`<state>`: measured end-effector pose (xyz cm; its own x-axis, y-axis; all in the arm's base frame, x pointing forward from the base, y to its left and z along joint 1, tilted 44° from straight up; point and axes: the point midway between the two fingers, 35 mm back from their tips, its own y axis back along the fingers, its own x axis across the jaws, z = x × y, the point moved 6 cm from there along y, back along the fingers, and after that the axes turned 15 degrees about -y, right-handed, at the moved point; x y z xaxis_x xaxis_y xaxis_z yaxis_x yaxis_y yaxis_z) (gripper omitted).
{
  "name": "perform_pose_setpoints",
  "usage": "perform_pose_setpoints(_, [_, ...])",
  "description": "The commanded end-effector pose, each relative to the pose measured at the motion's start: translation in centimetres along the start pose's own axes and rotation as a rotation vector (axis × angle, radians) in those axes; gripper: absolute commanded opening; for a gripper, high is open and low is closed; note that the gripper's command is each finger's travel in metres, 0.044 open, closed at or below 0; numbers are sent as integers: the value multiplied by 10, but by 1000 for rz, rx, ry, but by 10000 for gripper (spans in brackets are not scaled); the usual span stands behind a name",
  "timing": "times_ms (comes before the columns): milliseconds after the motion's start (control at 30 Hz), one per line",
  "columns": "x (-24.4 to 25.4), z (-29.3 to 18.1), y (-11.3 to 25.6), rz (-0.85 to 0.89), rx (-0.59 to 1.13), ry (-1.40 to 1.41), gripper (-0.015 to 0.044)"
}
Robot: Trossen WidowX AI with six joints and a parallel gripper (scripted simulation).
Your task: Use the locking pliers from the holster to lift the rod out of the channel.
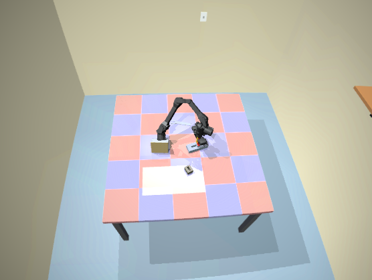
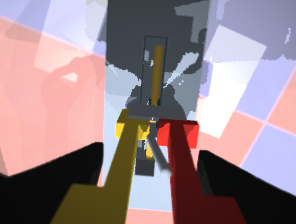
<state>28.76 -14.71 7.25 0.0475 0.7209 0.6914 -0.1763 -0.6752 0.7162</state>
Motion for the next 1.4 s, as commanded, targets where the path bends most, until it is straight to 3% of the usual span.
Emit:
perform_pose_setpoints(0, [-1,0,0,-1,-1,5,222])
perform_pose_setpoints(333, [-1,0,0,-1,-1,5,222])
perform_pose_setpoints(500, [-1,0,0,-1,-1,5,102])
perform_pose_setpoints(1367, [-4,2,13,5,1,1,102])
